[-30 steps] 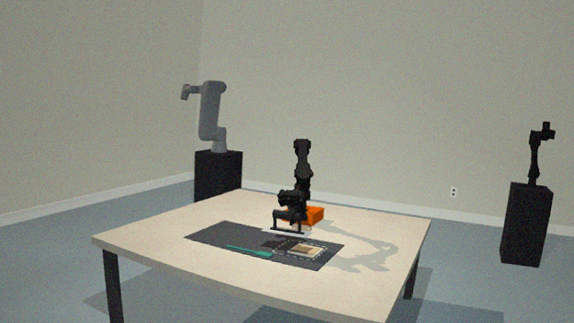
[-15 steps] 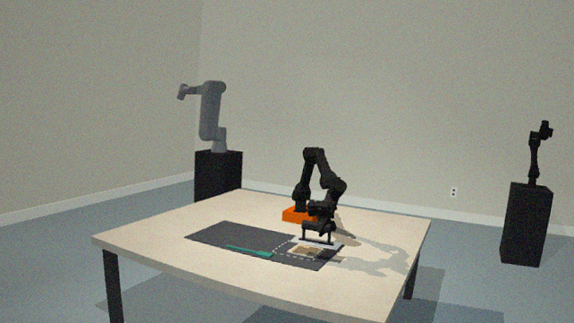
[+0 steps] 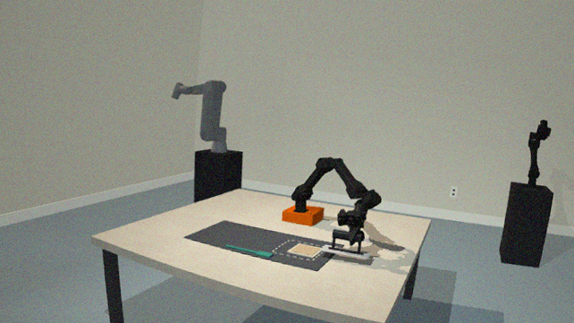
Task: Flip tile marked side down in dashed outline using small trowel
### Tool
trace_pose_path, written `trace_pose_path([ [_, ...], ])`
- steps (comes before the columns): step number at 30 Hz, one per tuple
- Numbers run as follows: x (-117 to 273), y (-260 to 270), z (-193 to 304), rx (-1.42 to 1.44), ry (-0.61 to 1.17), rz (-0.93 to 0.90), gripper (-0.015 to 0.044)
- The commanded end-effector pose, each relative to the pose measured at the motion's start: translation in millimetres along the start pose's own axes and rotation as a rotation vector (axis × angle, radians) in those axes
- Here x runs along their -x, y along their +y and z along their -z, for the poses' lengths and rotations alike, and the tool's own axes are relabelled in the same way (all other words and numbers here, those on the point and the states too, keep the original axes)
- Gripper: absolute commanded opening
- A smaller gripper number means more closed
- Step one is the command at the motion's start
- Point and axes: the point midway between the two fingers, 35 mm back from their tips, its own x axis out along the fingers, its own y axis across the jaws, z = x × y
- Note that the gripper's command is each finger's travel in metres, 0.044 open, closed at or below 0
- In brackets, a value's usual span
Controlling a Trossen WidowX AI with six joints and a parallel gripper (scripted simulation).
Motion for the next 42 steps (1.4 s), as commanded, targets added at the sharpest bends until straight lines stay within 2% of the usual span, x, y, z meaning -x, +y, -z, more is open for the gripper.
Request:
trace_pose_path([
  [1,1,6,1,-0.02,-0.015,-0.024,0.0],
  [42,-26,-23,-9,-0.019,-0.015,-0.024,0.0],
])
